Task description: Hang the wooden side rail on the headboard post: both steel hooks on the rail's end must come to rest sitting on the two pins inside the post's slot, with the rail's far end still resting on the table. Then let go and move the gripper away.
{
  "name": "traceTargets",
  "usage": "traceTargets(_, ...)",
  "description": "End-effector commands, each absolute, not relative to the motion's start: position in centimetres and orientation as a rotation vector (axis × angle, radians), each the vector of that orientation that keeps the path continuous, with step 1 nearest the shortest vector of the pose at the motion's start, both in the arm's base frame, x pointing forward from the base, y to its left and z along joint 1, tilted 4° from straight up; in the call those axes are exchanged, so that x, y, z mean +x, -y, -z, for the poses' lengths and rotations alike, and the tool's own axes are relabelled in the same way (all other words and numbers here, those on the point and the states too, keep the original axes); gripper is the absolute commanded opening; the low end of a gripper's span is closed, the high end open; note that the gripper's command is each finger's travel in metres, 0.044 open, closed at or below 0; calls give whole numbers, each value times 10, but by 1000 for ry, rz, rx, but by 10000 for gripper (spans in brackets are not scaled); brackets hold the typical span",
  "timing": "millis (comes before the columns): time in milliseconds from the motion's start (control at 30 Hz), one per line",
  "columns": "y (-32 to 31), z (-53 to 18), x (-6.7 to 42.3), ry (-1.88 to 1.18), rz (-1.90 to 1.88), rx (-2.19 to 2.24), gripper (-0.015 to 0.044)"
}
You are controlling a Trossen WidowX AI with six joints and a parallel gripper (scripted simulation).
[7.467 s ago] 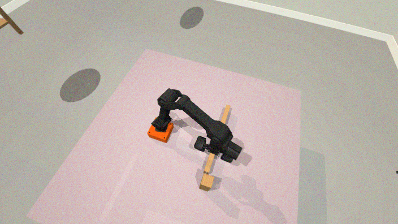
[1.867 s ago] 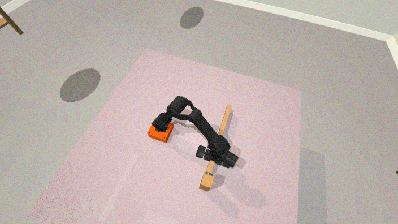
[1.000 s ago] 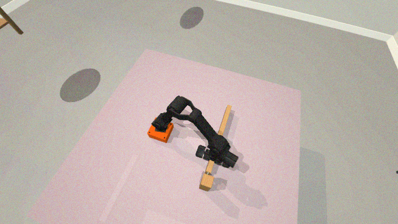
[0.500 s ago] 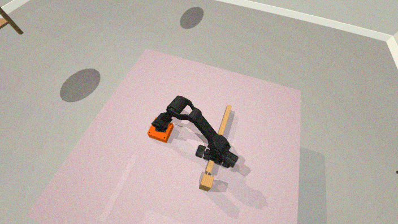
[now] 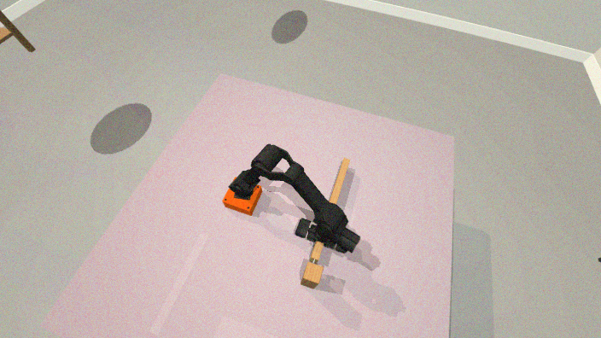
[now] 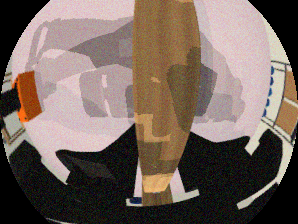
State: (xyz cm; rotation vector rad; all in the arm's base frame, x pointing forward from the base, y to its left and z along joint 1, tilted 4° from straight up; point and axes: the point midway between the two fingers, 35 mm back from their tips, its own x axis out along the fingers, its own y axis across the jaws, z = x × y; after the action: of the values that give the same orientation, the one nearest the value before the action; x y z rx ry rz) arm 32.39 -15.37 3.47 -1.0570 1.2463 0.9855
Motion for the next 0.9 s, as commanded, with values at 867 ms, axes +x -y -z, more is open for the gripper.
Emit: traceTargets(867, 155, -45, 325, -1238, -972, -1063, 0)
